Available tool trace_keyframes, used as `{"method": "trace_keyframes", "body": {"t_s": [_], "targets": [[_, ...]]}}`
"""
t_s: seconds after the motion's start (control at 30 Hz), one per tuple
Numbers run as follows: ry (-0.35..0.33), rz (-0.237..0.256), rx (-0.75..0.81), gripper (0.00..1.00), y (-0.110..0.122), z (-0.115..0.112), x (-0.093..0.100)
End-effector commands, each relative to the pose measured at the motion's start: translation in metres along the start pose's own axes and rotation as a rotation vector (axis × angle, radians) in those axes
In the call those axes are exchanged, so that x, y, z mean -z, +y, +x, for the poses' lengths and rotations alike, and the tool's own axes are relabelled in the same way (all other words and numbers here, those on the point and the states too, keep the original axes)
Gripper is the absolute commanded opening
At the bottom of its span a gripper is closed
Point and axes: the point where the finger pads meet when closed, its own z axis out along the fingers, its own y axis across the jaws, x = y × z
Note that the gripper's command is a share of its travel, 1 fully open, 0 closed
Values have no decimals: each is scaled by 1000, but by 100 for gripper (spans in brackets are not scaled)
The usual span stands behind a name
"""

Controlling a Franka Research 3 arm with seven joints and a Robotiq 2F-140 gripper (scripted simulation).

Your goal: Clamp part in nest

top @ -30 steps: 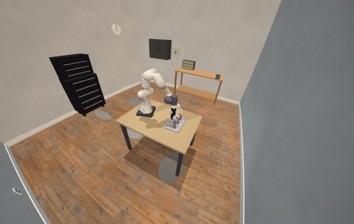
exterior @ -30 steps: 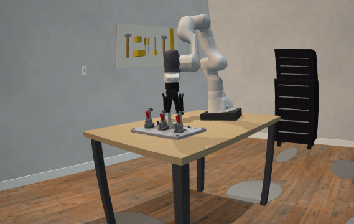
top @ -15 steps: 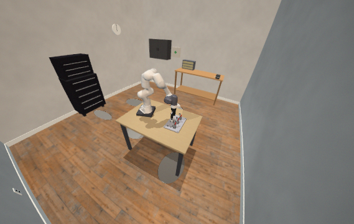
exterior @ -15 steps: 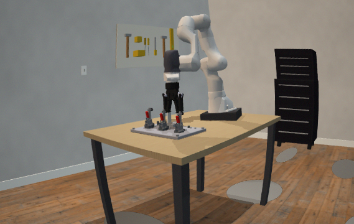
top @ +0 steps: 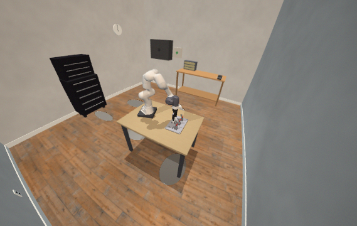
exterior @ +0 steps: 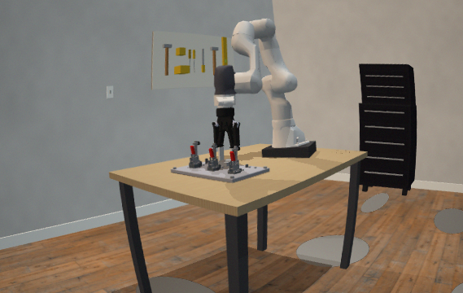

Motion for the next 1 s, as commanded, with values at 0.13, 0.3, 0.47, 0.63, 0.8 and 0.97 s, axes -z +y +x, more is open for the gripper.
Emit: {"method": "trace_keyframes", "body": {"t_s": [0.13,0.3,0.47,0.63,0.8,0.97], "targets": [[6,-1,-1,0,2,3,2],[6,-1,-1,0,2,4,1],[6,-1,-1,0,3,4,-1],[6,-1,-1,0,3,5,-2],[6,-1,-1,0,3,5,-2],[6,-1,-1,0,3,5,-2]]}}
